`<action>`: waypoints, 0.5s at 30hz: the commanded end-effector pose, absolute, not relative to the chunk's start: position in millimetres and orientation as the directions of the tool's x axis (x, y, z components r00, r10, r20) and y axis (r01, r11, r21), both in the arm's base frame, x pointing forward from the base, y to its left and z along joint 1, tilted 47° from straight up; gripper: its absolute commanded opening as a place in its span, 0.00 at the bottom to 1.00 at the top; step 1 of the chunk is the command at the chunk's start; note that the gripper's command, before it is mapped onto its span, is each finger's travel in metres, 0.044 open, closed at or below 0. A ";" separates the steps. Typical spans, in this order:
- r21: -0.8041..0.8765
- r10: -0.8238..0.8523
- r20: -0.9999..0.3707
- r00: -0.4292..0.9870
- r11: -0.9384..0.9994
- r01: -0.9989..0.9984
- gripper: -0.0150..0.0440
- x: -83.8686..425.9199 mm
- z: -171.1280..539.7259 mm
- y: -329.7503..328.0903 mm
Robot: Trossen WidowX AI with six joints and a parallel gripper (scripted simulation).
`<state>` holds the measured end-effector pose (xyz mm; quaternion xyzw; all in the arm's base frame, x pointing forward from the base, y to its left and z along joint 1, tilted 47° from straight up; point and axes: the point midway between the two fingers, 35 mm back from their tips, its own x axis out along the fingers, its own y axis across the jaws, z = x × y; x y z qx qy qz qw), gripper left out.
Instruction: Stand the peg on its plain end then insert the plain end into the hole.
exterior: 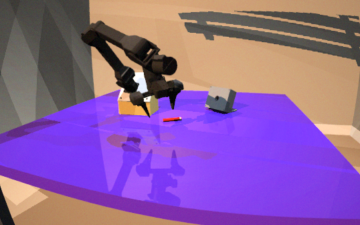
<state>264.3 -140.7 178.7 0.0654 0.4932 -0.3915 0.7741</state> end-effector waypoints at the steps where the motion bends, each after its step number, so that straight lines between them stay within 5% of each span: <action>1: -0.368 -0.549 -0.816 0.181 0.735 0.569 1.00 269.3 164.1 -128.8; 15: -0.572 -0.592 -0.797 0.123 0.804 0.162 1.00 279.1 121.3 -87.0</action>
